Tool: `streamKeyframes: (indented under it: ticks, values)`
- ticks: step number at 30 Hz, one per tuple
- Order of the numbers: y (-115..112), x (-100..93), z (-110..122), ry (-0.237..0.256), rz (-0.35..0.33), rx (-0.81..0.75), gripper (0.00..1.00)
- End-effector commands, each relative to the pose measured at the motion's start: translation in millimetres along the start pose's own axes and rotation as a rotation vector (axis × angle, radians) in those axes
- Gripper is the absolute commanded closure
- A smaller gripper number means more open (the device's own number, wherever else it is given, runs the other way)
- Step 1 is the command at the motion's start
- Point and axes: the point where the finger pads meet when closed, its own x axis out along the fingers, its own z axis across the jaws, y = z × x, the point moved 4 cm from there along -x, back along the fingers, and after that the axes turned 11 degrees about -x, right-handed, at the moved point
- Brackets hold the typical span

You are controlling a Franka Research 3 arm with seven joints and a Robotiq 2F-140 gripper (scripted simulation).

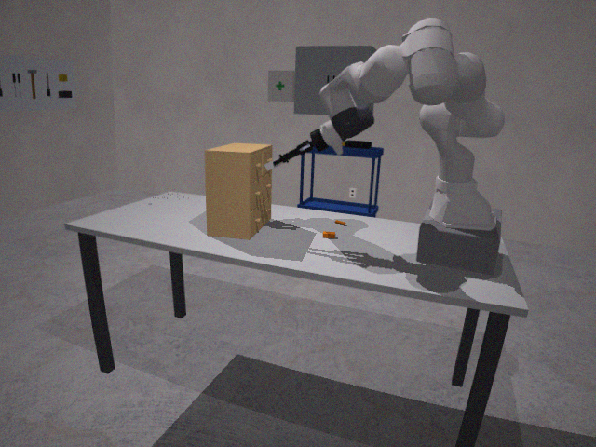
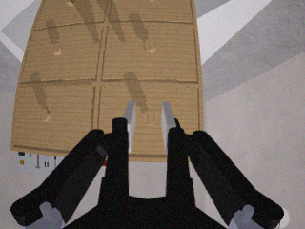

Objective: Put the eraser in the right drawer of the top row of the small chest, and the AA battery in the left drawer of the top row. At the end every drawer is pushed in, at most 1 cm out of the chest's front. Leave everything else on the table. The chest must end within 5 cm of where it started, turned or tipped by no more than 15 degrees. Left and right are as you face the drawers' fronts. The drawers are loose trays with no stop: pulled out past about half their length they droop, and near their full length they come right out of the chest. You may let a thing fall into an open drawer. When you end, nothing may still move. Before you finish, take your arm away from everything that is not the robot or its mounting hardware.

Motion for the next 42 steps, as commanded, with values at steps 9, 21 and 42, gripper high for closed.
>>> streamKeyframes:
  ticks: [9, 21, 42]
  values:
    - [0, 0.6, 0, 0.002, 0.0, 0.004, 0.8]
    - [-2, 3.8, -1, 0.002, 0.0, 0.004, 0.8]
    - [-16, 28.6, -4, 0.002, 0.0, 0.004, 0.8]
